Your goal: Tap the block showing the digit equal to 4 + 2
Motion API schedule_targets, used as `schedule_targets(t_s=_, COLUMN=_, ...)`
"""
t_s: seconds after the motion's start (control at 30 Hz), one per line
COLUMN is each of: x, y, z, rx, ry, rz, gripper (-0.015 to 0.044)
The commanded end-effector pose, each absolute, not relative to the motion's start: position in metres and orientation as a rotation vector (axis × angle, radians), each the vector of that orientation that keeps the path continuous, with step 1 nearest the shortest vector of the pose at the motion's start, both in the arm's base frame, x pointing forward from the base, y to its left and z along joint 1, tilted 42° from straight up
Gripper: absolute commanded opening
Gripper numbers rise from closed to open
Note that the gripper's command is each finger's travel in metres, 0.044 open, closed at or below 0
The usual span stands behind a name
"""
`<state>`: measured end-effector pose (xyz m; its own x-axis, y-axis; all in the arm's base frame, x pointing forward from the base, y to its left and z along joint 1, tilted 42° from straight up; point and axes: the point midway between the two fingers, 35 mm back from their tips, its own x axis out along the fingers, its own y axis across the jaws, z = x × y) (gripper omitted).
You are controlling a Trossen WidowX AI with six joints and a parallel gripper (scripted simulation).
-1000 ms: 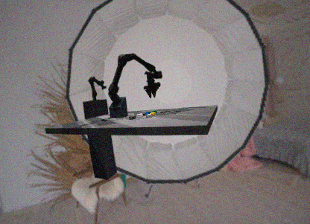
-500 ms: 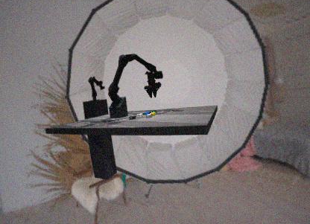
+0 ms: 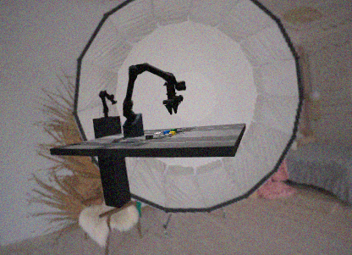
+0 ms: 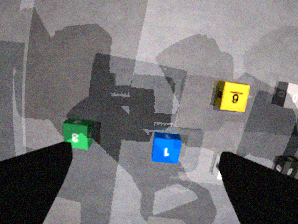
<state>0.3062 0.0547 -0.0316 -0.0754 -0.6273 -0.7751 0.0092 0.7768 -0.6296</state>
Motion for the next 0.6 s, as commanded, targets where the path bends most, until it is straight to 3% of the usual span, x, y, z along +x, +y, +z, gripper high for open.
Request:
schedule_targets(t_s=0.0, x=0.317, y=-0.001, z=0.011, rx=-0.522, ry=1.563, rz=-0.590, gripper=0.0400)
schedule_targets(t_s=0.57, x=0.319, y=-0.024, z=0.029, rx=-0.524, ry=1.553, rz=-0.610, gripper=0.0400)
